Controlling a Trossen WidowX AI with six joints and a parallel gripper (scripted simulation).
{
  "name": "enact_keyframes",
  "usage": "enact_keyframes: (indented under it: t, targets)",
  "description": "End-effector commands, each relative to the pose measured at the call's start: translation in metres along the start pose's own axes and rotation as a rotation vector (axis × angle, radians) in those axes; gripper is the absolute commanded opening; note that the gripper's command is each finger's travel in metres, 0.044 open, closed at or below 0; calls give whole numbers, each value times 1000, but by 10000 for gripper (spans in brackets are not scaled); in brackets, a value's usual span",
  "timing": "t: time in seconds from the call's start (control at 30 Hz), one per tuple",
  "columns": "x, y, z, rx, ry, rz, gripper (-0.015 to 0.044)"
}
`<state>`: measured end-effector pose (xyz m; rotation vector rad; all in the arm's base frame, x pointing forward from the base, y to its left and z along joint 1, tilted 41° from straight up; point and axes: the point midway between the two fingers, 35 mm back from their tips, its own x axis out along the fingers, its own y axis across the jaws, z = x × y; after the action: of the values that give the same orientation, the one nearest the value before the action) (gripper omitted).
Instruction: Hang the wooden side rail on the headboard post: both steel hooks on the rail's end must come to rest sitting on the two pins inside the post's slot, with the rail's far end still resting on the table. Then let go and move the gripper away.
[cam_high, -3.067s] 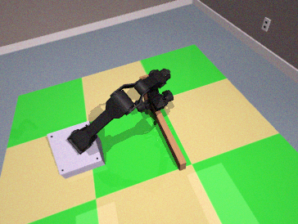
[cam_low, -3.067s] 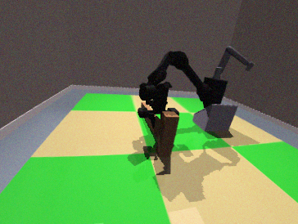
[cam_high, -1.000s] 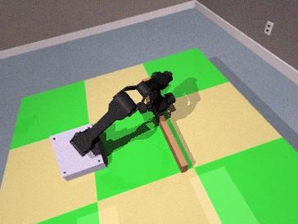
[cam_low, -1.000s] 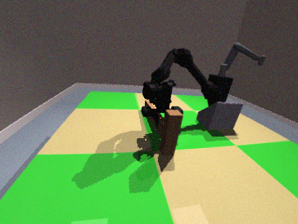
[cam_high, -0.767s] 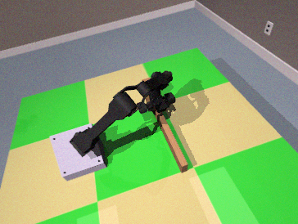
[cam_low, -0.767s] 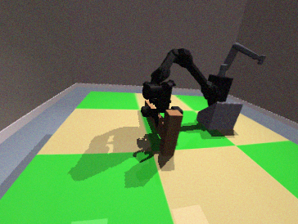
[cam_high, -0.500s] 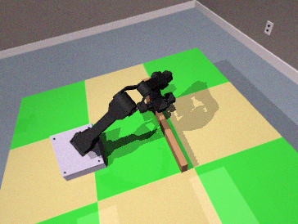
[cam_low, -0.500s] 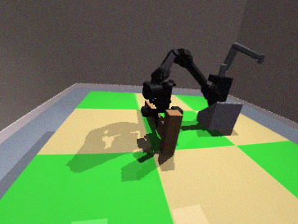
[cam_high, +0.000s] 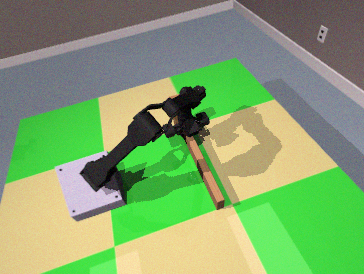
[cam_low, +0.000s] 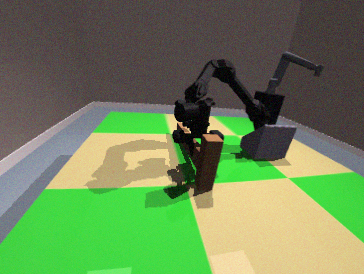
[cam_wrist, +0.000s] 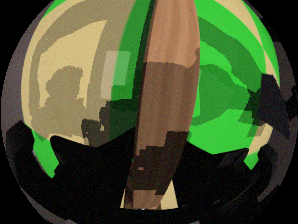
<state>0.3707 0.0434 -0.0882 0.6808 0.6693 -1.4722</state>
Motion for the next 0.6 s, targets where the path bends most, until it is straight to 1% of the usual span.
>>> enact_keyframes:
  t: [0.0, 0.57]
  targets:
    - [-3, 2, -4, 2, 6, 9, 0]
    - [-5, 1, -6, 2, 6, 9, 0]
